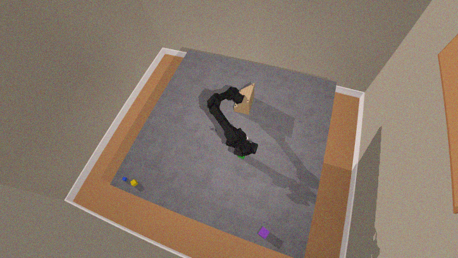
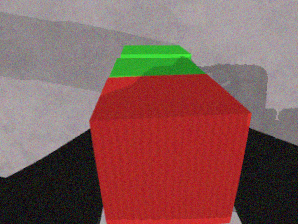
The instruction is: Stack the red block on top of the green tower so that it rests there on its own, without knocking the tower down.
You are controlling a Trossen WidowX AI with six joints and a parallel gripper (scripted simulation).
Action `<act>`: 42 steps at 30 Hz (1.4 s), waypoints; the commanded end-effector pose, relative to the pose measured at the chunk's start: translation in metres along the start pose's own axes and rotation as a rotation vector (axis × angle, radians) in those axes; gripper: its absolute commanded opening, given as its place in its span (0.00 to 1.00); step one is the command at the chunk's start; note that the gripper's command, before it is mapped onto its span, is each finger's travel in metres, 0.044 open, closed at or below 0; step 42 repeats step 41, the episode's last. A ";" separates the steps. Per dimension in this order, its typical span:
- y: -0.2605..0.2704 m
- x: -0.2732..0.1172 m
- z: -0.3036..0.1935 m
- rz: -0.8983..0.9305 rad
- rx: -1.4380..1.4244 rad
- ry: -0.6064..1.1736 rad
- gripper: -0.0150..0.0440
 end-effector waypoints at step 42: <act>0.000 0.000 0.000 0.000 0.000 0.000 1.00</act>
Point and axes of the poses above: the point midway between the two fingers, 35 mm back from their tips, its own x axis out along the fingers, its own y axis across the jaws, z = x × y, the point moved 8 cm from there along -x, back along the fingers, and after that the axes turned 8 degrees about -x, right-handed, at the moved point
